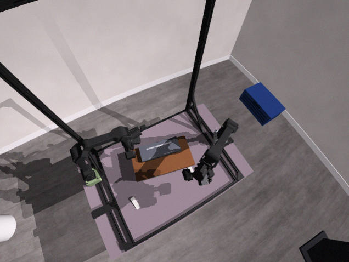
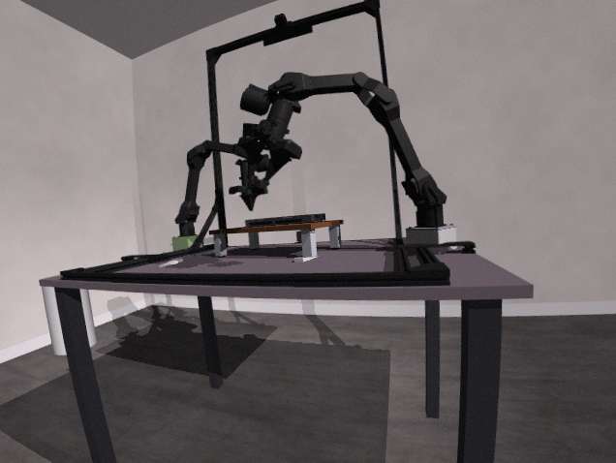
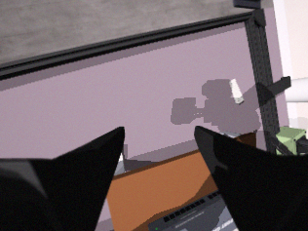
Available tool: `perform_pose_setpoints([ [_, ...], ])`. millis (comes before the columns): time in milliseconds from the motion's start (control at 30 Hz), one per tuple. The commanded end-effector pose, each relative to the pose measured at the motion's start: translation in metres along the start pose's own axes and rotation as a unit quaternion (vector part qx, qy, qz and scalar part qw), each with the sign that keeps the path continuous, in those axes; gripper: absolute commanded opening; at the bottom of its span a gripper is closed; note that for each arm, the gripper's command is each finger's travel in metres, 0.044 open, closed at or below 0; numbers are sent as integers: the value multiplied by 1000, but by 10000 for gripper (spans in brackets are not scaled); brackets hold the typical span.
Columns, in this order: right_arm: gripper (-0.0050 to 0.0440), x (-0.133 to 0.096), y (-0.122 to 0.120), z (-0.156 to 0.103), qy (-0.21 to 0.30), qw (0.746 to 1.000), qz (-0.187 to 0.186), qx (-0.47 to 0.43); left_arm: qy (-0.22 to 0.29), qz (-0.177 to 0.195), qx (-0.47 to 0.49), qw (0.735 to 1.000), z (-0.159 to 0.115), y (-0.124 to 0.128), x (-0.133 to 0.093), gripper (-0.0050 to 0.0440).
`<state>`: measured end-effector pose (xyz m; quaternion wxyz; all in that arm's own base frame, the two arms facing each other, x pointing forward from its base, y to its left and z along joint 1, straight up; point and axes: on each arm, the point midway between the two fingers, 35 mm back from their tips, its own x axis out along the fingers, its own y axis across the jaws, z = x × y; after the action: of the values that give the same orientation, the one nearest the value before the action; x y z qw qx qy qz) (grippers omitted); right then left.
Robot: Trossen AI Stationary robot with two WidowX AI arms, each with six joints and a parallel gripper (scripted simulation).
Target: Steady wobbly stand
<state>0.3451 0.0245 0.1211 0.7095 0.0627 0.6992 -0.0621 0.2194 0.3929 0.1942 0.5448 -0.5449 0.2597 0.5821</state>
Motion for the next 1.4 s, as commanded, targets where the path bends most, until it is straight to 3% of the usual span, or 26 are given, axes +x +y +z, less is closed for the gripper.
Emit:
perform_pose_setpoints([
  [0,0,0,0,0,-1,1000,0,0,-72,-79,29,994,28,-31,-30,440],
  [200,0,0,0,0,0,1000,0,0,-68,-72,25,995,25,-28,-33,440],
  [533,0,0,0,0,0,1000,0,0,-243,-225,87,940,75,-82,-134,440],
  [767,0,0,0,0,0,1000,0,0,-240,-223,83,941,72,-79,-135,440],
  [1100,0,0,0,0,0,1000,0,0,-406,-331,128,842,97,-105,-257,440],
  [1333,0,0,0,0,0,1000,0,0,-404,-332,124,843,94,-103,-259,440],
  [1367,0,0,0,0,0,1000,0,0,-419,-340,128,832,95,-103,-271,440],
])
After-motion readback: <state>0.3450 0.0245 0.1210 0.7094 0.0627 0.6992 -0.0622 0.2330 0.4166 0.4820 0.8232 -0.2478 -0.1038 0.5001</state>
